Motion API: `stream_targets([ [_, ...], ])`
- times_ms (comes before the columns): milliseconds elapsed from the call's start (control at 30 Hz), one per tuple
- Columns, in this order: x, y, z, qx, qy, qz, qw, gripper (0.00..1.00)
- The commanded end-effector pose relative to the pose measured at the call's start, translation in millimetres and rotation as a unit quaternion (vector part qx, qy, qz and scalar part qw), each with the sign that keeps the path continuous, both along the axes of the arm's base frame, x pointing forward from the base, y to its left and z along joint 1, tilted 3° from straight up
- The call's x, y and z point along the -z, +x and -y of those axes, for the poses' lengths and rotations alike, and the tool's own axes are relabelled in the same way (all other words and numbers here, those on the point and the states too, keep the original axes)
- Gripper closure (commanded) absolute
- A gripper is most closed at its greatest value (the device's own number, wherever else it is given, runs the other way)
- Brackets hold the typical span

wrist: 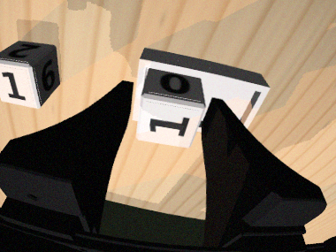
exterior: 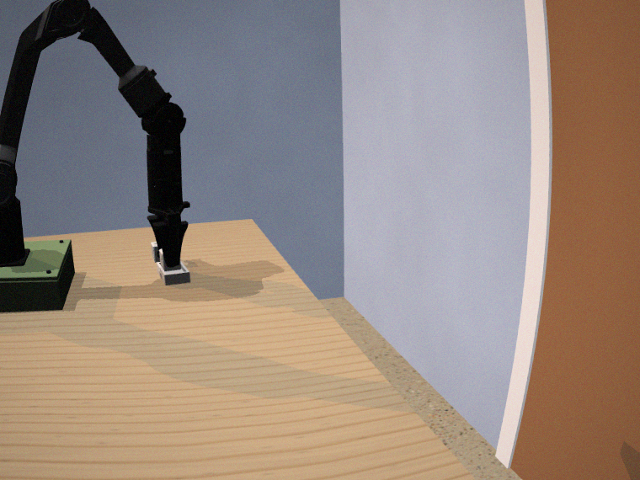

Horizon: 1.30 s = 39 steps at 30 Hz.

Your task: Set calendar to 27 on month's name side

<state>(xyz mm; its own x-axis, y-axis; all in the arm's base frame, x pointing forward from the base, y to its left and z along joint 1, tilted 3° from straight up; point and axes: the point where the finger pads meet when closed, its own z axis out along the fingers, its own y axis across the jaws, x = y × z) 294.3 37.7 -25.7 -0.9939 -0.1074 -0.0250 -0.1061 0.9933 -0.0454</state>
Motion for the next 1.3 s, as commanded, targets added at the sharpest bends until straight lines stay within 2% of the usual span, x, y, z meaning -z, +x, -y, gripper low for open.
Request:
stream_targets([
  [0, -3.9, 0.8, -0.1, 0.001, 0.0, 0.002, 1.0, 0.4],
  [267, -35.0, 0.0, -1.8, 0.0, 0.001, 0.002, 1.0, 0.4],
  [333, -35.0, 0.0, -1.8, 0.0, 0.001, 0.002, 1.0, 0.4],
  [667, -83.0, -1.6, -3.7, 0.0, 0.0, 0.002, 1.0, 0.4],
  [967, -89.5, -2.7, -3.7, 0.0, 0.0, 0.0, 1.0, 0.4],
  [1000, -89.5, -2.7, -3.7, 0.0, 0.0, 0.0, 1.0, 0.0],
  [1267, -89.5, -2.7, -3.7, 0.0, 0.0, 0.0, 1.0, 0.0],
])
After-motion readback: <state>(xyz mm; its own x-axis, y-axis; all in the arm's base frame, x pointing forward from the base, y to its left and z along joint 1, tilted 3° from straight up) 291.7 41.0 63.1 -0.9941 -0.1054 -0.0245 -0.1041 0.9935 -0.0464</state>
